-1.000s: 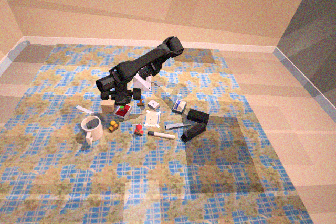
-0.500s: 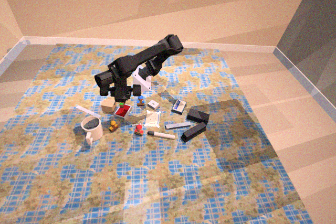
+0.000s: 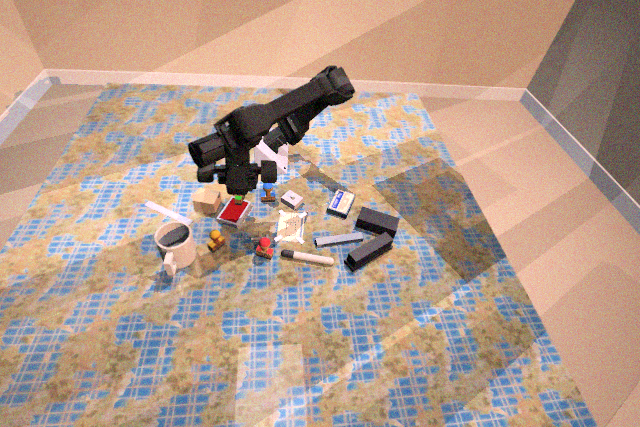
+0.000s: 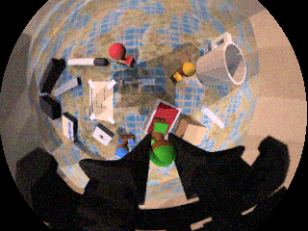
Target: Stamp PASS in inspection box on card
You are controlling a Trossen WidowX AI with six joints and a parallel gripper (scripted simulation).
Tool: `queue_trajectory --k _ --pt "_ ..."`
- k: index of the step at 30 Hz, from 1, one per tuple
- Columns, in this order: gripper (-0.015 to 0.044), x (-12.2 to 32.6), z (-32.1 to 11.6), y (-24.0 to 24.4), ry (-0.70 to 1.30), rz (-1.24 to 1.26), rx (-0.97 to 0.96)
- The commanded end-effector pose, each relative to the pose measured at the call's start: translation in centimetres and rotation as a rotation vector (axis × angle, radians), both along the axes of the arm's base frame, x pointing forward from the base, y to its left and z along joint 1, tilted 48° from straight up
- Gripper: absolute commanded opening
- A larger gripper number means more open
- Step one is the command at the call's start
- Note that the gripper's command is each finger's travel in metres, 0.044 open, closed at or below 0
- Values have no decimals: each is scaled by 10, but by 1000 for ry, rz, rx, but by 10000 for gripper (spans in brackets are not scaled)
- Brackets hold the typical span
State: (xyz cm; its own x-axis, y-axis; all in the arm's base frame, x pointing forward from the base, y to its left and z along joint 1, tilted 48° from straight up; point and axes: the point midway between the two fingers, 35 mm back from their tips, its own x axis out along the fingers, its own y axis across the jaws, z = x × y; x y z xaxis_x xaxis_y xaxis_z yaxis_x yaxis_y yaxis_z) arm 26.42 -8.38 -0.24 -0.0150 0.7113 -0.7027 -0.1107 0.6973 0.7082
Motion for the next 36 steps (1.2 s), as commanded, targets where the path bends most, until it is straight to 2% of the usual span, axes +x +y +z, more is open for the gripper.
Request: queue_trajectory --k 1,15,36 --pt "0 16 27 18 -30 12 -14" --pt "0 35 103 93 -72 54 4" --pt "0 35 99 99 -73 53 3"
